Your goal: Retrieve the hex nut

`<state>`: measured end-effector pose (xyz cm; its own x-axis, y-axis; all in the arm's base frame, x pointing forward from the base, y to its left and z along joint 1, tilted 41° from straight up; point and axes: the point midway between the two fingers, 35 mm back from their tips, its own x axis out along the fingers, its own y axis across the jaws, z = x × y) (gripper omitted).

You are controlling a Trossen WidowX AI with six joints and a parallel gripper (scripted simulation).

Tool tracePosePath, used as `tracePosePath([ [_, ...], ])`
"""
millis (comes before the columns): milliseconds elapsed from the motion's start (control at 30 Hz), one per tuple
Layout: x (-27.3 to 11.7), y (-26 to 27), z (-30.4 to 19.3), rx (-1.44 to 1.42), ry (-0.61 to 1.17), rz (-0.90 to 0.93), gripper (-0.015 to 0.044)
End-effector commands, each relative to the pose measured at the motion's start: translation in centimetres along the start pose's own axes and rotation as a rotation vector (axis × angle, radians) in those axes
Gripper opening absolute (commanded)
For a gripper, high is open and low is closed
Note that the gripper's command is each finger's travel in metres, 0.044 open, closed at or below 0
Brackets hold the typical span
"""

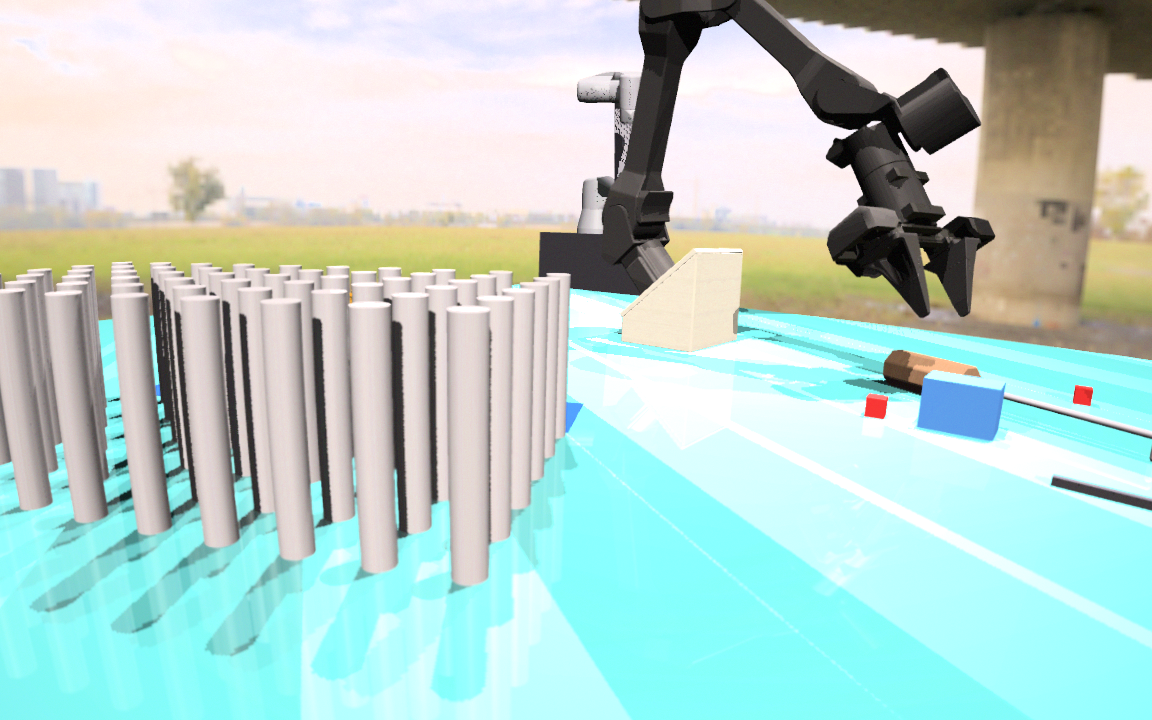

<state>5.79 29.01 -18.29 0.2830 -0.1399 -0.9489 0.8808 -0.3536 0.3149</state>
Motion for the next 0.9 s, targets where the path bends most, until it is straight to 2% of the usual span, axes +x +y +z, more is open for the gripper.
tracePosePath([
  [0, 0.5, 0.0, 0.4, -0.005, -0.002, 0.003, 0.0280],
  [867, 4.0, 0.1, 2.7, -0.005, -0.002, 0.004, 0.0280],
])
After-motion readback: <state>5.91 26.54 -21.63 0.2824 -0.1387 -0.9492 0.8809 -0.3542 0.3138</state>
